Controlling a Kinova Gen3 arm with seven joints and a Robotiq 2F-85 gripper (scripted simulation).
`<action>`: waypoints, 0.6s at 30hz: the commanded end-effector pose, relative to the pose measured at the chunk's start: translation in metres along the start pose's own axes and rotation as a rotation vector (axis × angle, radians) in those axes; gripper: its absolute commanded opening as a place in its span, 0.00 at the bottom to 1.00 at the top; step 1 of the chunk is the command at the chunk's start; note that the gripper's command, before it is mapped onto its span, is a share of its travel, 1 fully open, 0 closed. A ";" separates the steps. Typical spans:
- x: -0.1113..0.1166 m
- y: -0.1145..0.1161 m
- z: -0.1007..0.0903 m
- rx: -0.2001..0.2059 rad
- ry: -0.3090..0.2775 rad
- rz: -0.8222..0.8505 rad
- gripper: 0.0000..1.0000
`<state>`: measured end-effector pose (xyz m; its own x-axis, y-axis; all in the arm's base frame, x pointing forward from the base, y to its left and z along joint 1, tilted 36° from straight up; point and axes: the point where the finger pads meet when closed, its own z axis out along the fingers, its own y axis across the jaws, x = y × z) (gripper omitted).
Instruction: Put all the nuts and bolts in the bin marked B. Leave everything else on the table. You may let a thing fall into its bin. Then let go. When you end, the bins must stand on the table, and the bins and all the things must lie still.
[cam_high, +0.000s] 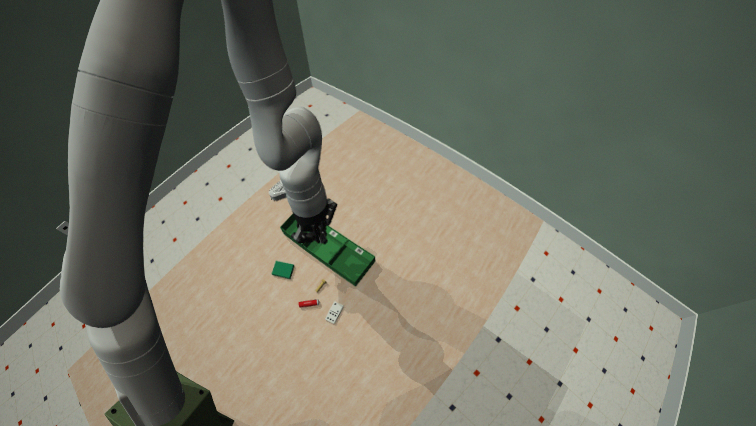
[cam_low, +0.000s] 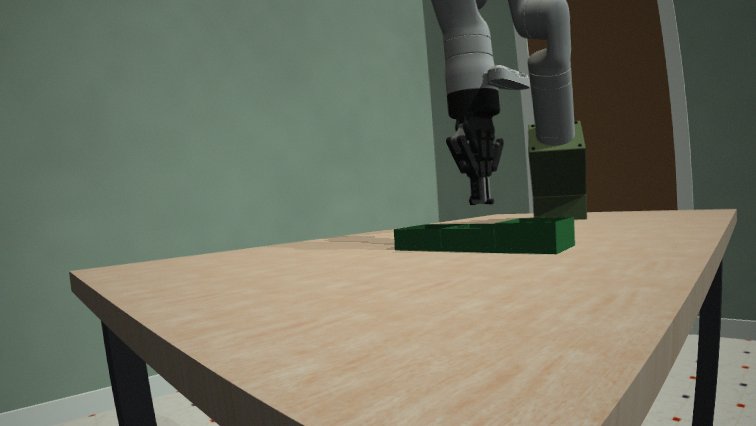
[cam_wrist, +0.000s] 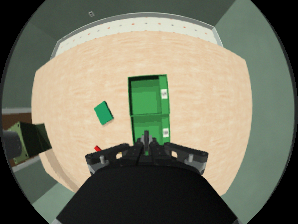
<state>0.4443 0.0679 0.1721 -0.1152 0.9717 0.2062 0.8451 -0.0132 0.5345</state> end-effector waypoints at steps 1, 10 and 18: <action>0.000 0.001 0.000 -0.028 0.004 -0.044 0.00; -0.001 0.000 0.000 -0.028 0.004 -0.044 0.00; 0.000 0.000 0.006 -0.028 0.004 -0.044 0.00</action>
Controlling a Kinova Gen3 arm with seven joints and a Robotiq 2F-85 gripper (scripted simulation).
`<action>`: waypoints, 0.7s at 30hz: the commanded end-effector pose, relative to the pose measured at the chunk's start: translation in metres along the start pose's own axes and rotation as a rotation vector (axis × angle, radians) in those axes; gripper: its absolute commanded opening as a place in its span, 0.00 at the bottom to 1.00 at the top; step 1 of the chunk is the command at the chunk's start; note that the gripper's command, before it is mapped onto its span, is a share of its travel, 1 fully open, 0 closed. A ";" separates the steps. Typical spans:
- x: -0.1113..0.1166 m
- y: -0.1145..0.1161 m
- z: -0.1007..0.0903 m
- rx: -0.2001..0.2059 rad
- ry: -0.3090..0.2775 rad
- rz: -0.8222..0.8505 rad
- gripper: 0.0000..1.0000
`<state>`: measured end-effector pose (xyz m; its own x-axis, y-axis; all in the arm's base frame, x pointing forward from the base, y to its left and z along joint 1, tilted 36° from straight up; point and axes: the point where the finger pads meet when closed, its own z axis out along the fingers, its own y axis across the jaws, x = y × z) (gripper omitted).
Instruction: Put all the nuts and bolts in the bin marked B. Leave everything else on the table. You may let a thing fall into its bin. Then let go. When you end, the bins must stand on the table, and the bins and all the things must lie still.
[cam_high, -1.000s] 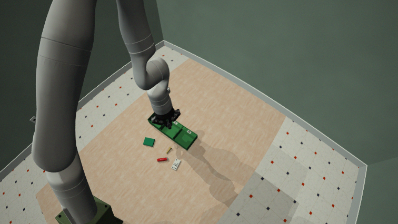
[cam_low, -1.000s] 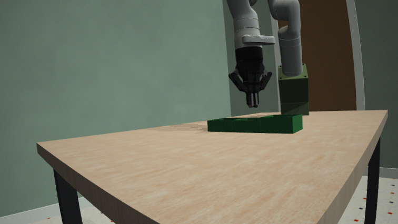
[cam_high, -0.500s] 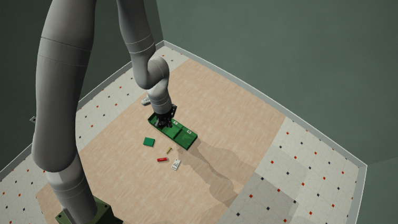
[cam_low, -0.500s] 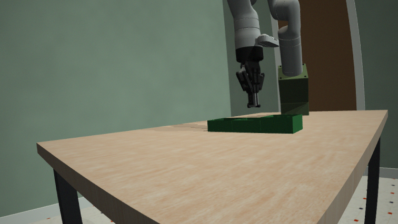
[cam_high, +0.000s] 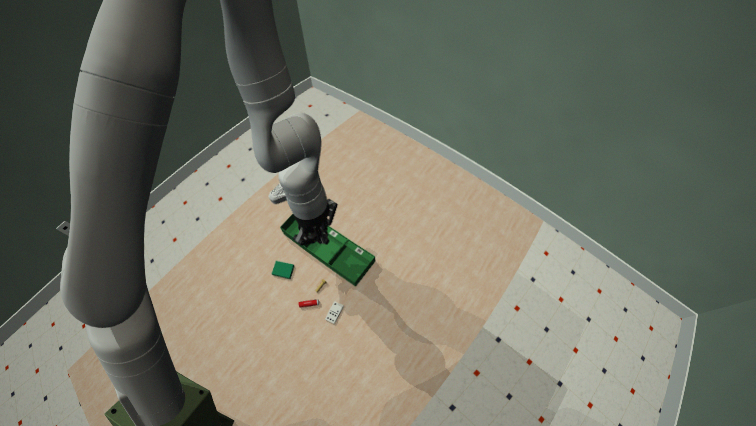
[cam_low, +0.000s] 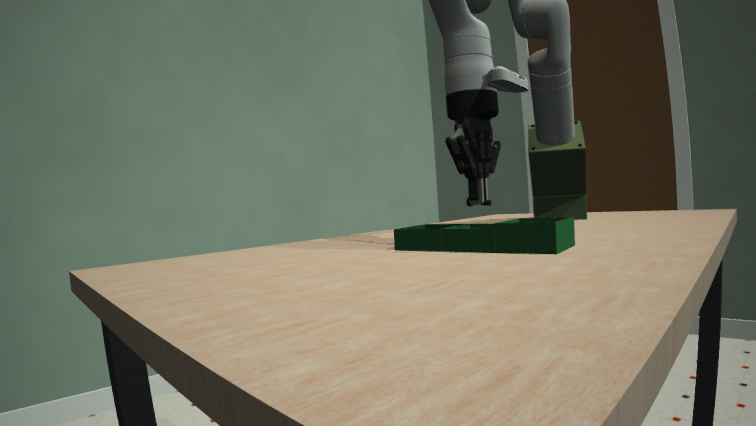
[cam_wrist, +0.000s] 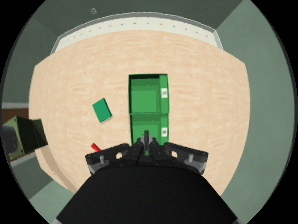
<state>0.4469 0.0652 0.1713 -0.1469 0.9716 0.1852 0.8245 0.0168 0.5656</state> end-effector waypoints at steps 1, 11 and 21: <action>0.003 -0.002 0.006 0.001 0.004 -0.006 0.00; 0.004 -0.002 0.022 0.001 0.004 -0.006 0.00; 0.004 -0.002 0.038 0.001 0.004 -0.006 0.00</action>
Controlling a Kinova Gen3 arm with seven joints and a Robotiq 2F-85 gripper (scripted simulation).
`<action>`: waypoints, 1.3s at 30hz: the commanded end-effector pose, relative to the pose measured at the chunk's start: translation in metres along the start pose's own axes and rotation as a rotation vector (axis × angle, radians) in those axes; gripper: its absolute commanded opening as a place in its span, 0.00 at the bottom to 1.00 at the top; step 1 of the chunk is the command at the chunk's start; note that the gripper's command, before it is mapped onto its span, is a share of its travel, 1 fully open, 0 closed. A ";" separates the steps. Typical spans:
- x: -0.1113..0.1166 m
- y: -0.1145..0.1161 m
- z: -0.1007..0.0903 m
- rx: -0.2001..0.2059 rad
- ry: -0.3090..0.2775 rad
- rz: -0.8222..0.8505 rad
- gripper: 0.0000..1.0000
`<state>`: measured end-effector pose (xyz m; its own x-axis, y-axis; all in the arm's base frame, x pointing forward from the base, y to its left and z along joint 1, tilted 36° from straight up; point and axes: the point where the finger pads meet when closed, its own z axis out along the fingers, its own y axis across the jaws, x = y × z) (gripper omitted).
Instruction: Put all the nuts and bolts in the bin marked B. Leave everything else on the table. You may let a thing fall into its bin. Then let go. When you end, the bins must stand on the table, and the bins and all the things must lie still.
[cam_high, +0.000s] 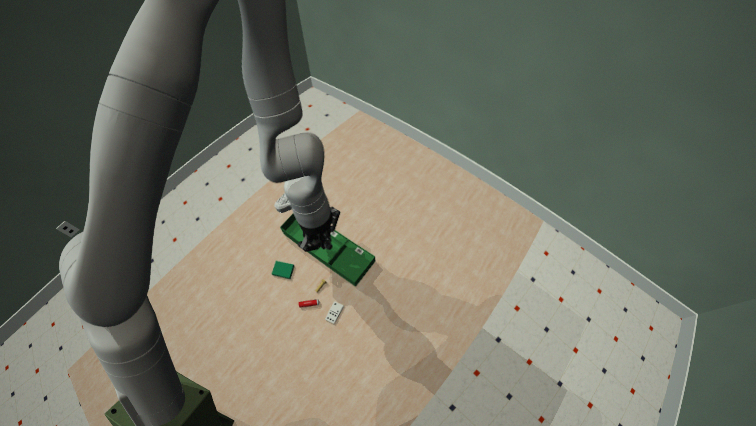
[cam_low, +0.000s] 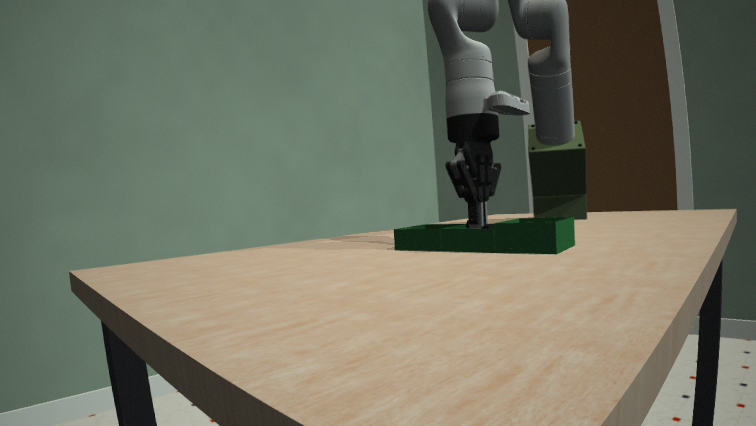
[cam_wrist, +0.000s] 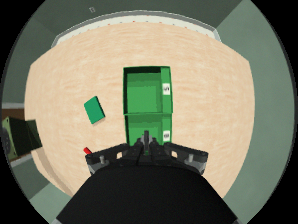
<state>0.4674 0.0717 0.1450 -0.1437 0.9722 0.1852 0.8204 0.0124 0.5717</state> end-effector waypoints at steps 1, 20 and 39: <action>0.005 -0.004 0.006 0.009 0.006 -0.008 0.00; 0.006 -0.004 0.009 0.009 0.006 -0.008 0.30; 0.006 -0.004 0.009 0.009 0.006 -0.008 0.30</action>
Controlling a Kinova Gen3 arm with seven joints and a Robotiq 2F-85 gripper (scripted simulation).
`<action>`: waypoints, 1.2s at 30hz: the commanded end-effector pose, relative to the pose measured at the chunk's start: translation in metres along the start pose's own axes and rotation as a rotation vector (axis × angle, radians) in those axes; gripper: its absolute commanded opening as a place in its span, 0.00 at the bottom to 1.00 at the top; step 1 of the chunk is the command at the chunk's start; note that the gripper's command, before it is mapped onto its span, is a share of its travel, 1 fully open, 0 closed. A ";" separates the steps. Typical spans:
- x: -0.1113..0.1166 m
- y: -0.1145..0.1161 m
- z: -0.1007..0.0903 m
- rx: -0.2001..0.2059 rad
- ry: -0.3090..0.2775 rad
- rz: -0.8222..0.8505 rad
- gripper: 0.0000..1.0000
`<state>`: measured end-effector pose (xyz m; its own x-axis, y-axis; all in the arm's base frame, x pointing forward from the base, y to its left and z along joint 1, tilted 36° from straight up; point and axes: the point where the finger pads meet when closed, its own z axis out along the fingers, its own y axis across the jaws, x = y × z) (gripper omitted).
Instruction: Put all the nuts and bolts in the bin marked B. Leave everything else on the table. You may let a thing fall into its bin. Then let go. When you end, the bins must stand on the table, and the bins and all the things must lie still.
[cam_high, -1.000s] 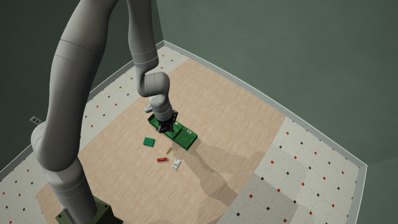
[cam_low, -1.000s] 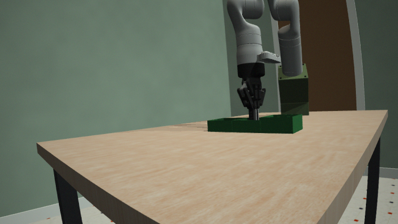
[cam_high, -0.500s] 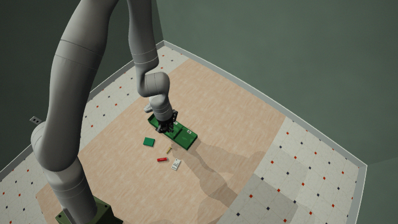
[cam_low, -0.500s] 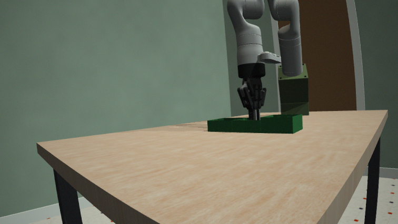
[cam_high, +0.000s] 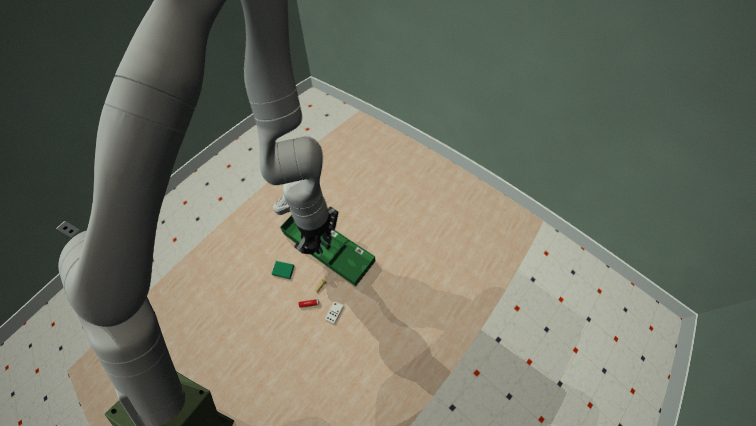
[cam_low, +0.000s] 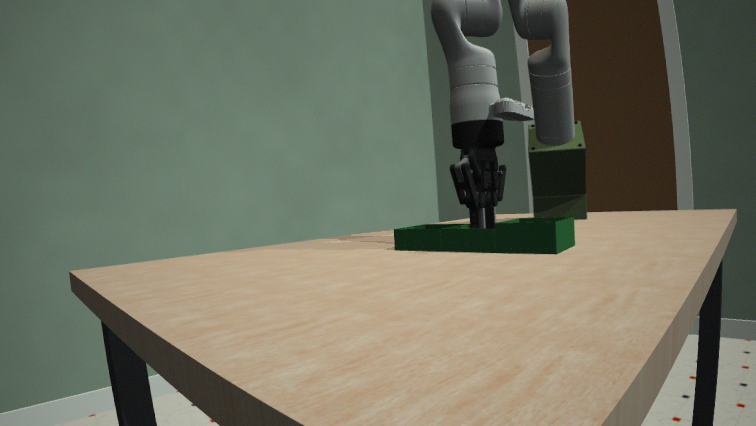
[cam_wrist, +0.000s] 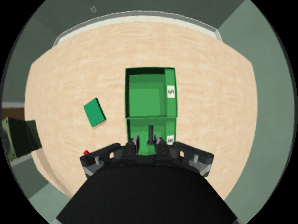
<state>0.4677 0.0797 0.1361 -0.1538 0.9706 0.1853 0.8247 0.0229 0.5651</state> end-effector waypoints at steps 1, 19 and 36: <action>0.000 0.000 0.000 -0.001 0.000 0.000 0.30; 0.000 0.000 -0.020 -0.001 0.000 0.000 0.30; 0.000 0.000 -0.045 -0.001 0.000 0.000 0.30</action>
<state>0.4410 0.0768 0.1657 -0.1673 0.9684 0.1848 0.8278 0.0362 0.5599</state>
